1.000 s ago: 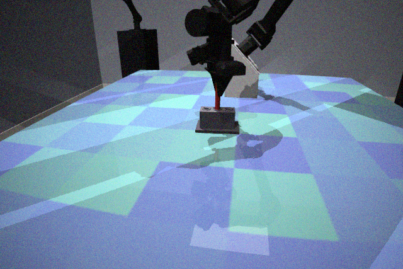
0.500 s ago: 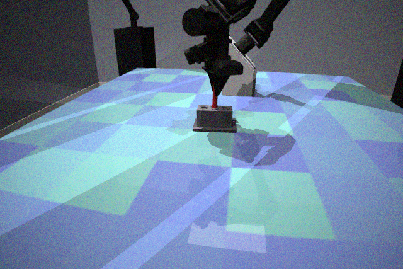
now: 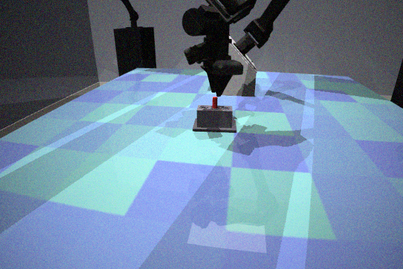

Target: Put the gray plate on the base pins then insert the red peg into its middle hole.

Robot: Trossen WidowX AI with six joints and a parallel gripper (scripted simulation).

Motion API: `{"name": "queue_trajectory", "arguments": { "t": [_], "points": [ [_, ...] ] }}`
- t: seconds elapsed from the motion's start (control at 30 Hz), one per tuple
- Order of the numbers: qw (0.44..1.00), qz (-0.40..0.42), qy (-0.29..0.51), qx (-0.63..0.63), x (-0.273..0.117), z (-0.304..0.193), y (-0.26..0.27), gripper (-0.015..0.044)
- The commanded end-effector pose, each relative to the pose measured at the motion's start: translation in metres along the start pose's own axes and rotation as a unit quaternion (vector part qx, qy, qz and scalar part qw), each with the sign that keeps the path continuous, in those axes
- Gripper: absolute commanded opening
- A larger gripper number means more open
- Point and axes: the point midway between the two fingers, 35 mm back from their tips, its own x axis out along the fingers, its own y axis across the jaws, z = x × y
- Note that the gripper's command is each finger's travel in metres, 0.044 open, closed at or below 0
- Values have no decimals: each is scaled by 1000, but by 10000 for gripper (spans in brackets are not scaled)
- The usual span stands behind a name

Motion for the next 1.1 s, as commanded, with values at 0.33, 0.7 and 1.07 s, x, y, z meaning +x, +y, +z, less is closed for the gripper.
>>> {"name": "queue_trajectory", "arguments": {
  "t": [0.33,0.7,1.07],
  "points": [
    [1000,0,3,4,-4,0,0,150],
    [1000,0,3,5,-11,0,-2,150],
    [1000,0,3,5,-17,0,-4,150]
  ]
}}
